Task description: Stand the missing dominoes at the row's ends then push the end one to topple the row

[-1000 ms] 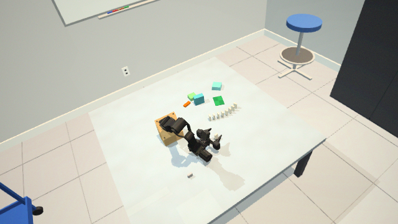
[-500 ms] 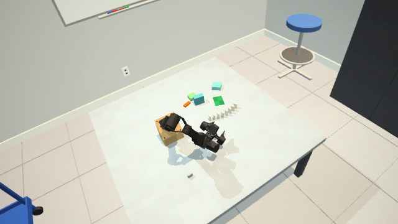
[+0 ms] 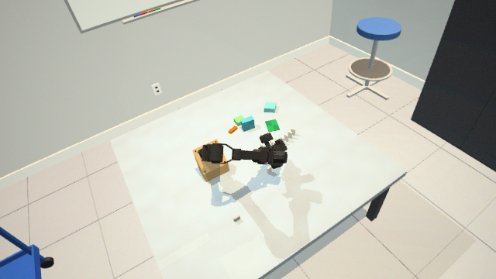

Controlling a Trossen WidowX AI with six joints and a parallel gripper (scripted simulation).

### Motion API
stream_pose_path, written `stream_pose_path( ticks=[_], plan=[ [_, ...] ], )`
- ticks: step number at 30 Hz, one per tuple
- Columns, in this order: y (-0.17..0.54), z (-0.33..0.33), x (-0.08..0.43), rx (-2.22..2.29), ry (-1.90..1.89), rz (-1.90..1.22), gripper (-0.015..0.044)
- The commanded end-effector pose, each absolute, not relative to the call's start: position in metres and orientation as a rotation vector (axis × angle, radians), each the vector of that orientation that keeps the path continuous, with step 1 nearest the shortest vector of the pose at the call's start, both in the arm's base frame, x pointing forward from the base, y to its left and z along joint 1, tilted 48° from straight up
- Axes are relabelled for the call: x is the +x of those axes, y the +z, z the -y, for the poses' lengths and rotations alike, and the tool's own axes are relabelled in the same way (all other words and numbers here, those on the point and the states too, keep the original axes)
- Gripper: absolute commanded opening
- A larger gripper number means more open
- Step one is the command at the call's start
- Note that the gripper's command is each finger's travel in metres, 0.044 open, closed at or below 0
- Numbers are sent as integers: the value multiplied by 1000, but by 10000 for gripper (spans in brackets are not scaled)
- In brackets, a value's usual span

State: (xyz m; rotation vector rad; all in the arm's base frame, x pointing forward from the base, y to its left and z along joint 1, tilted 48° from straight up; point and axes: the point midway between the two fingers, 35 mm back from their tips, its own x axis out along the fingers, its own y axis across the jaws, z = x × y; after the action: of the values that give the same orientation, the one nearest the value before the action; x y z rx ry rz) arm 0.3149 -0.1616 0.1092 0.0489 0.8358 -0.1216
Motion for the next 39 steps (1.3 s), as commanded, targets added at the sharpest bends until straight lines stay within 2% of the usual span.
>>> stream_pose_path(
  ticks=[1, 7, 13, 32, 39],
  plan=[
    [101, 157, 297, 355, -672, -1050, 440],
    [127, 166, 263, 417, -1222, -951, 440],
    [154, 170, 250, 409, -1469, -756, 440],
    [154, 171, 250, 407, -1478, -747, 440],
    [119, 210, 247, 408, -1478, -746, 440]
  ],
)
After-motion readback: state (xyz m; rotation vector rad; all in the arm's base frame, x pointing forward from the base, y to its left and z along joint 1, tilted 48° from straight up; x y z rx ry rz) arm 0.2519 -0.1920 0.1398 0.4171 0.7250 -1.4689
